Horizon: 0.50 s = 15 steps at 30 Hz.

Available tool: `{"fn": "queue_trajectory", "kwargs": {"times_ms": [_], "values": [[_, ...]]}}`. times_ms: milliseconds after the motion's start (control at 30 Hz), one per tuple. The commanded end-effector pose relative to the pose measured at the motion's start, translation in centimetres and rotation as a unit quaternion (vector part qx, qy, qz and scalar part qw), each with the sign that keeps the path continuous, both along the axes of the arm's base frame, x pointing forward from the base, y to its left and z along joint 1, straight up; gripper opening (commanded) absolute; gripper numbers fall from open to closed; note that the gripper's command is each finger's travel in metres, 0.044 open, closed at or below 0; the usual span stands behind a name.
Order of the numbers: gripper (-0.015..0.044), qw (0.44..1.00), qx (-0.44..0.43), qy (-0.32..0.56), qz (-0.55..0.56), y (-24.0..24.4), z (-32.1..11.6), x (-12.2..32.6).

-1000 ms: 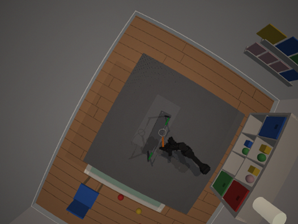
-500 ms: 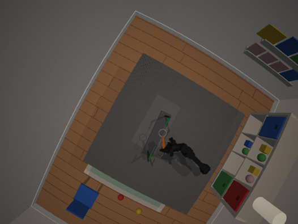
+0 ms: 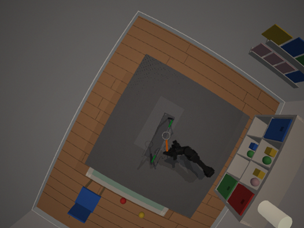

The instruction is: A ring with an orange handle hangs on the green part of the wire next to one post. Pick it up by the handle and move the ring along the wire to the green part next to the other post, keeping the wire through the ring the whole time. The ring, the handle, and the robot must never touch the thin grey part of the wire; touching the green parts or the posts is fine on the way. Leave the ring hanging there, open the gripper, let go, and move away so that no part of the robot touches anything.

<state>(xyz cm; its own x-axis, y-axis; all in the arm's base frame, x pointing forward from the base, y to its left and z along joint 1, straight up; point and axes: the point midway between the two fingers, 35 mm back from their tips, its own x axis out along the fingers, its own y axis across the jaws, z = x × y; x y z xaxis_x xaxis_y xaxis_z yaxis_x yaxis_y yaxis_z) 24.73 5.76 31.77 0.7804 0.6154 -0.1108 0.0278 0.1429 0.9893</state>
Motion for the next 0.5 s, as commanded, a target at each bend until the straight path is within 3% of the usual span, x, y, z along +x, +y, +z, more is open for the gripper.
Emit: {"fn": "queue_trajectory", "kwargs": {"times_ms": [0,467], "values": [[-0.015,1.0,-0.024,-0.002,-0.001,-0.1,0.0,0.0],[-0.015,0.99,-0.143,-0.004,-0.005,-0.4,-1.3,0.1]]}}
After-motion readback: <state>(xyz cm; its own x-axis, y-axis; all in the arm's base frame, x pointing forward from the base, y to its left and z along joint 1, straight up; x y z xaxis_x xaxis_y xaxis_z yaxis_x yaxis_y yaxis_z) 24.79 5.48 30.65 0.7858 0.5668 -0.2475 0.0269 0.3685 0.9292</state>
